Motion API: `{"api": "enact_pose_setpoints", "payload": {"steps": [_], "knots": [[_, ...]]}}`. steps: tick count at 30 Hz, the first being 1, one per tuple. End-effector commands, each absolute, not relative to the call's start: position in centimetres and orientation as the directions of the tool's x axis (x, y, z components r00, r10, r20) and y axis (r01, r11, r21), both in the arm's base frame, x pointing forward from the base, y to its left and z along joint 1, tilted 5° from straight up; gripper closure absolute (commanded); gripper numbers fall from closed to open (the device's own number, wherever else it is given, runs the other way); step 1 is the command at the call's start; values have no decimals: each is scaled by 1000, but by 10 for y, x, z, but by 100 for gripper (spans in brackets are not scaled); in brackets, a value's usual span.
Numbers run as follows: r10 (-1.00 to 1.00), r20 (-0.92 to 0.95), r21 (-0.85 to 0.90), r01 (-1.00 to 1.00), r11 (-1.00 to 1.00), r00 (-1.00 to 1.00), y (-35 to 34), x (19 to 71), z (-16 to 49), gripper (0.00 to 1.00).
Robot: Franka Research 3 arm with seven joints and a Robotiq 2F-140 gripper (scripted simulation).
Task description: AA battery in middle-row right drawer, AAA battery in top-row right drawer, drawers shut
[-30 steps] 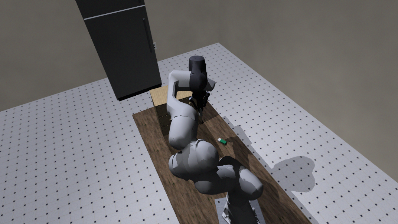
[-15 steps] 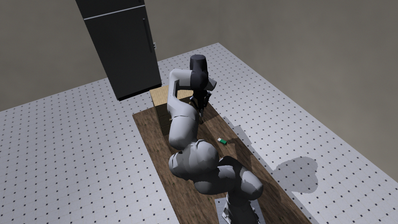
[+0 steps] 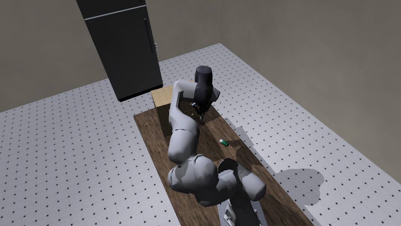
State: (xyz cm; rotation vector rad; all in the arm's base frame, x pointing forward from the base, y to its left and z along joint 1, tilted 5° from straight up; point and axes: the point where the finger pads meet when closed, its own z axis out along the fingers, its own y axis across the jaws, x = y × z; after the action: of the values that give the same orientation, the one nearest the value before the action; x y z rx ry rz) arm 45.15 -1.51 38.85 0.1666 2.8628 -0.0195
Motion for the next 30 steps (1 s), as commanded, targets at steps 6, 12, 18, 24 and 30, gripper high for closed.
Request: {"api": "enact_pose_setpoints", "payload": {"steps": [6,12,18,24,30], "knots": [[72,-475,-18,92,996,-877,-21,479,385,100],[58,-654,-18,92,996,-754,-23,498,369,100],[41,-801,-17,91,996,-597,-25,518,353,100],[32,-856,-17,92,996,-516,-26,527,346,100],[22,-910,-18,92,996,-414,-27,537,337,100]]}}
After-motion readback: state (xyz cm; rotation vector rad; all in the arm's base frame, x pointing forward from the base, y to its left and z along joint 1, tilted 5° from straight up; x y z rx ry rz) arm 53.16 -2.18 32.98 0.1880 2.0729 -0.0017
